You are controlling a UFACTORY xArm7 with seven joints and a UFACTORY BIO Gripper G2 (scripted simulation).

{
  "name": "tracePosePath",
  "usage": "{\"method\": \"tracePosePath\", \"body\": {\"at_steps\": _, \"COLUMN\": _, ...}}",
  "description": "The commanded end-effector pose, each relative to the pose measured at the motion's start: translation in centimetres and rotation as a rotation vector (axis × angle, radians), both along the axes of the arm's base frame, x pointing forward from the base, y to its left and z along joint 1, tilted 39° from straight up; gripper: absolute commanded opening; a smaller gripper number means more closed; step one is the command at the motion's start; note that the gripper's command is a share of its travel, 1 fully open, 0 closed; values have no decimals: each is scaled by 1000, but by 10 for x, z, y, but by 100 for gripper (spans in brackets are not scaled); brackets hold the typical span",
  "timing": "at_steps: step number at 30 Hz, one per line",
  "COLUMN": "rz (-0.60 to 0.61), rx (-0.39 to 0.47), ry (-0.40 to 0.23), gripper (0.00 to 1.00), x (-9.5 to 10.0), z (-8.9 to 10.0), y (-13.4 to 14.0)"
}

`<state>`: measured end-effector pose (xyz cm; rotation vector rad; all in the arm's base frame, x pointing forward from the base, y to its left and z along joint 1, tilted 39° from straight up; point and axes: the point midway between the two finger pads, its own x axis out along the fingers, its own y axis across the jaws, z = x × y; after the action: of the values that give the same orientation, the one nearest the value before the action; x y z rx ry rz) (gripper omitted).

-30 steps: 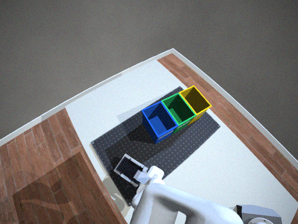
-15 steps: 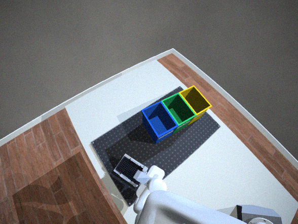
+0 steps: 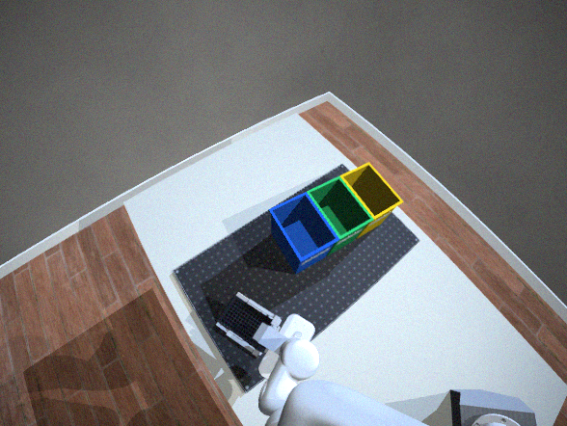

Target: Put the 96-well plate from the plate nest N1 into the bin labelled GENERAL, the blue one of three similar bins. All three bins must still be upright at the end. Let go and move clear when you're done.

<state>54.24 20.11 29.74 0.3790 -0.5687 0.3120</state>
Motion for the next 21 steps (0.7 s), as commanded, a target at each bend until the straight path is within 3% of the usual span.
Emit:
{"method": "tracePosePath", "body": {"at_steps": 1, "rz": -1, "rx": -1, "ry": 0, "gripper": 0, "x": -2, "z": 6, "y": -3}}
{"method": "tracePosePath", "body": {"at_steps": 21, "rz": -1, "rx": -1, "ry": 0, "gripper": 0, "x": -16, "z": 30, "y": -16}}
